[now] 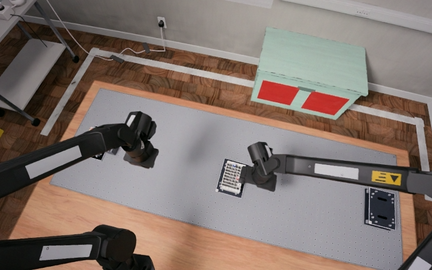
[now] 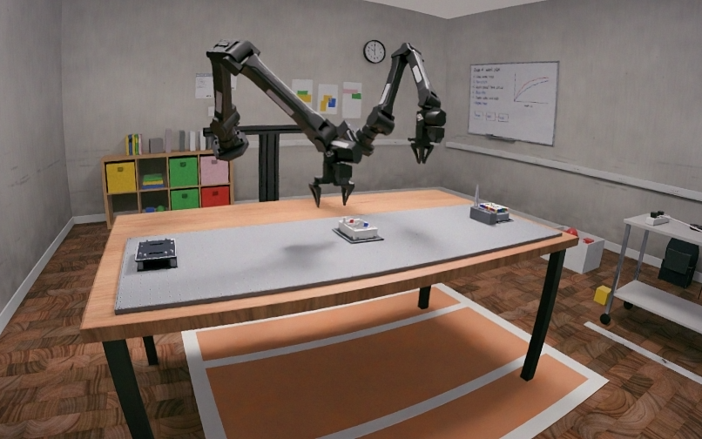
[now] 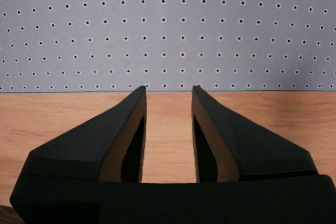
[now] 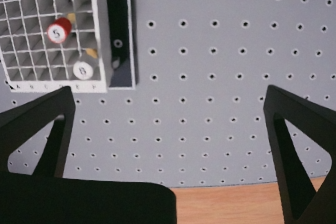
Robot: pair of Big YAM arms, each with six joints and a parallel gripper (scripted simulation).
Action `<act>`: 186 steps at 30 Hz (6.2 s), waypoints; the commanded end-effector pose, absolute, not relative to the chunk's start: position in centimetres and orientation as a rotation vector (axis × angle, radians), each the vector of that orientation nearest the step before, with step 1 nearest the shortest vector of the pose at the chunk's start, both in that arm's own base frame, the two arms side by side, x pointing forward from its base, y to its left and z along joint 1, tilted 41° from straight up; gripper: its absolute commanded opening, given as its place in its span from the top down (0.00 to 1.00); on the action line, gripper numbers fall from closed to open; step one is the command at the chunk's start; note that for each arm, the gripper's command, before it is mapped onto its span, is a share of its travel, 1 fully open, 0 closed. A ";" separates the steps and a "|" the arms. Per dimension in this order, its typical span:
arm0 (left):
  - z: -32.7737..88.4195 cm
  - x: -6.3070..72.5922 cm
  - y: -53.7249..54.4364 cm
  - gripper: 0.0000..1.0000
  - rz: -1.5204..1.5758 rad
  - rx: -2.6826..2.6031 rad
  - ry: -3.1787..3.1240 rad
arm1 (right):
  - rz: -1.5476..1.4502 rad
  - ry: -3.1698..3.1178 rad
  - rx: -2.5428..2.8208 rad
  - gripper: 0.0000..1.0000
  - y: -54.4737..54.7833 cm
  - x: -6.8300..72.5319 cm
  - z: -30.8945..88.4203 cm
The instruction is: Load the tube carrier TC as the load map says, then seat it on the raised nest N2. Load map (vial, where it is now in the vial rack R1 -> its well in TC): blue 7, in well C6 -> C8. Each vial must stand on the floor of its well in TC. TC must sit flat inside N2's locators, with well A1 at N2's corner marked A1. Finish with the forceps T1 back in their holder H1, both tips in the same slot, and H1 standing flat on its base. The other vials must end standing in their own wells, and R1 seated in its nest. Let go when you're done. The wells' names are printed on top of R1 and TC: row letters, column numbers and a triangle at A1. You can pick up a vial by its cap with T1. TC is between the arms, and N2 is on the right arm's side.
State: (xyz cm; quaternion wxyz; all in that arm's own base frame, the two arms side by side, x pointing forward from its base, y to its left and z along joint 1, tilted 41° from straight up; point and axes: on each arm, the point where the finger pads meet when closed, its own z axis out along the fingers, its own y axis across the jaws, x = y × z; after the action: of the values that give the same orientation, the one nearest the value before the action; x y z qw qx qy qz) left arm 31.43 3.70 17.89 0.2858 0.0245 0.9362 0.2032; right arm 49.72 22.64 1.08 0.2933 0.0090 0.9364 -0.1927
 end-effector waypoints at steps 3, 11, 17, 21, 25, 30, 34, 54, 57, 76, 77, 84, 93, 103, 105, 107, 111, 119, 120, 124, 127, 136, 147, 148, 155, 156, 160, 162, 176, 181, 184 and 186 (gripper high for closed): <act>18.9 31.9 3.7 0.76 0.539 0.045 2.484 | -0.500 2.489 0.026 0.00 25.0 50.5 0.6; 18.9 31.9 3.7 0.76 0.539 0.045 2.484 | -0.500 2.489 0.025 0.00 27.5 52.0 -0.9; 18.9 31.9 3.7 0.76 0.539 0.045 2.484 | -0.501 2.489 0.029 0.00 29.1 53.2 -2.0; 18.9 31.9 3.7 0.76 0.539 0.045 2.484 | -0.502 2.490 0.036 0.00 29.4 53.8 -2.4; 18.9 31.9 3.7 0.76 0.539 0.045 2.484 | -0.500 2.489 0.030 0.00 30.9 54.4 -3.1; 18.9 31.9 3.7 0.76 0.539 0.045 2.484 | -0.495 2.484 0.042 0.00 30.5 55.0 -2.8; 18.9 31.9 3.7 0.76 0.539 0.045 2.484 | -0.495 2.484 0.042 0.00 30.5 55.0 -2.8; 18.9 31.9 3.7 0.76 0.539 0.045 2.484 | -0.500 2.485 0.056 0.00 28.9 57.4 -5.5; 18.9 31.9 3.7 0.76 0.539 0.045 2.484 | -0.498 2.485 0.050 0.00 29.0 57.6 -5.8; 18.9 31.9 3.7 0.76 0.539 0.045 2.484 | -0.492 2.478 0.052 0.00 28.2 58.4 -6.3; 18.9 31.9 3.7 0.76 0.539 0.045 2.484 | -0.492 2.478 0.054 0.00 28.1 58.4 -6.2; 18.9 31.9 3.7 0.76 0.539 0.045 2.484 | -0.497 2.485 0.041 0.00 28.7 57.7 -6.5; 18.9 31.9 3.7 0.76 0.539 0.045 2.484 | -0.493 2.479 0.051 0.00 27.8 58.1 -5.8; 18.9 31.9 3.7 0.76 0.539 0.045 2.484 | -0.497 2.485 0.041 0.09 28.6 57.7 -6.5; 18.9 31.9 3.7 0.76 0.539 0.045 2.484 | -0.497 2.485 0.041 0.09 28.6 57.7 -6.5; 18.9 31.9 3.7 0.76 0.539 0.045 2.484 | -0.497 2.485 0.041 0.10 28.6 57.7 -6.5; 18.9 31.9 3.7 0.76 0.539 0.045 2.484 | -0.497 2.485 0.041 0.12 28.6 57.7 -6.5; 18.9 31.9 3.7 0.76 0.539 0.045 2.484 | -0.497 2.485 0.041 0.25 28.6 57.7 -6.5; 18.9 31.9 3.7 0.76 0.539 0.045 2.484 | -0.497 2.485 0.041 0.28 28.6 57.7 -6.5; 18.9 31.9 3.7 0.76 0.539 0.045 2.484 | -0.497 2.485 0.041 0.34 28.6 57.7 -6.5; 18.9 31.9 3.7 0.76 0.539 0.045 2.484 | -0.497 2.485 0.041 0.43 28.6 57.7 -6.5; 18.9 31.9 3.7 0.76 0.539 0.045 2.484 | -0.497 2.485 0.041 0.70 28.6 57.7 -6.5; 18.9 31.9 3.7 0.76 0.539 0.045 2.484 | -0.497 2.485 0.041 0.97 28.6 57.7 -6.5; 18.9 31.9 3.7 0.76 0.539 0.045 2.484 | -0.497 2.485 0.041 1.00 28.6 57.7 -6.5; 18.9 31.9 3.7 0.76 0.539 0.045 2.484 | -0.497 2.485 0.041 1.00 28.6 57.7 -6.5; 18.9 31.9 3.7 0.76 0.539 0.045 2.484 | -0.497 2.485 0.041 1.00 28.6 57.7 -6.5; 18.9 31.9 3.7 0.76 0.539 0.045 2.484 | -0.497 2.485 0.041 1.00 28.6 57.7 -6.5; 18.9 31.9 3.7 0.76 0.539 0.045 2.484 | -0.497 2.485 0.041 1.00 28.6 57.7 -6.5; 18.9 31.9 3.7 0.76 0.539 0.045 2.484 | -0.495 2.488 0.017 1.00 29.3 56.6 -5.5; 18.9 31.9 3.7 0.76 0.539 0.045 2.484 | -0.490 2.486 0.026 1.00 29.7 56.2 -5.3; 18.9 31.9 3.7 0.76 0.539 0.045 2.484 | -0.491 2.486 0.027 1.00 29.7 56.2 -5.1; 18.9 31.9 3.7 0.76 0.539 0.045 2.484 | -0.490 2.484 0.030 1.00 29.7 56.2 -5.0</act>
State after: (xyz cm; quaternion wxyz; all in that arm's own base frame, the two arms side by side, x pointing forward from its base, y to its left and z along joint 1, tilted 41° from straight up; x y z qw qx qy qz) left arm 31.43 3.70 17.89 0.2858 0.0245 0.9362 0.2032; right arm 56.84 28.19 -6.77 0.2909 0.0129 0.9368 -0.1940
